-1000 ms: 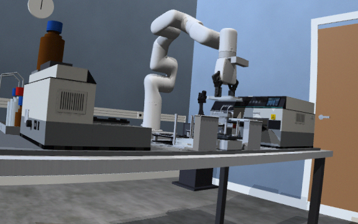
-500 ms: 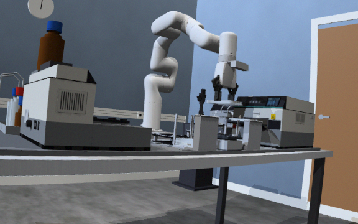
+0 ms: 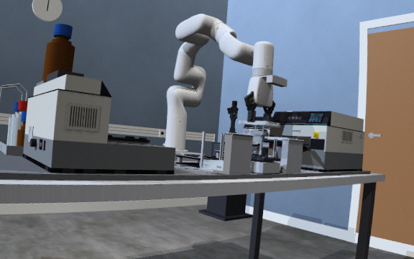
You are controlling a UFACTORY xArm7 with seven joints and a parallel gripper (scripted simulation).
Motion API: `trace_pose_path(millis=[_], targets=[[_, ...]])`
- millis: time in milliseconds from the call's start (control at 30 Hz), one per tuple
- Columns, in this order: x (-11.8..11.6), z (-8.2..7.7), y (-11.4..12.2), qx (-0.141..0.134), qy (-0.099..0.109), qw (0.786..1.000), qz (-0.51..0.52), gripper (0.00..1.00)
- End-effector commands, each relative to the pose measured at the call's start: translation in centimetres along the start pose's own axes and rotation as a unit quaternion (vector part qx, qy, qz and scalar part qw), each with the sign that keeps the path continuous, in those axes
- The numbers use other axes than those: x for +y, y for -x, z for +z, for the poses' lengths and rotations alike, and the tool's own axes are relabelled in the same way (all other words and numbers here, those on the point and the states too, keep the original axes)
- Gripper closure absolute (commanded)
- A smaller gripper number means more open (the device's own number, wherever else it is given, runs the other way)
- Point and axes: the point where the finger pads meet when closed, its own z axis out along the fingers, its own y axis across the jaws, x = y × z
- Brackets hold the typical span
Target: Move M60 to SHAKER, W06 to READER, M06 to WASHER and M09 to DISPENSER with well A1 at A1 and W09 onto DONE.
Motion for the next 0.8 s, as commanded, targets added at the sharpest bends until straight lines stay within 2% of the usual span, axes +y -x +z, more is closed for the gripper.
trace_pose_path(millis=[0,767], targets=[[0.0,0.4,-0.1,0.002,0.000,1.000,0.000,1.00],[0.0,3.2,-0.1,0.002,0.000,1.000,0.000,1.00]])
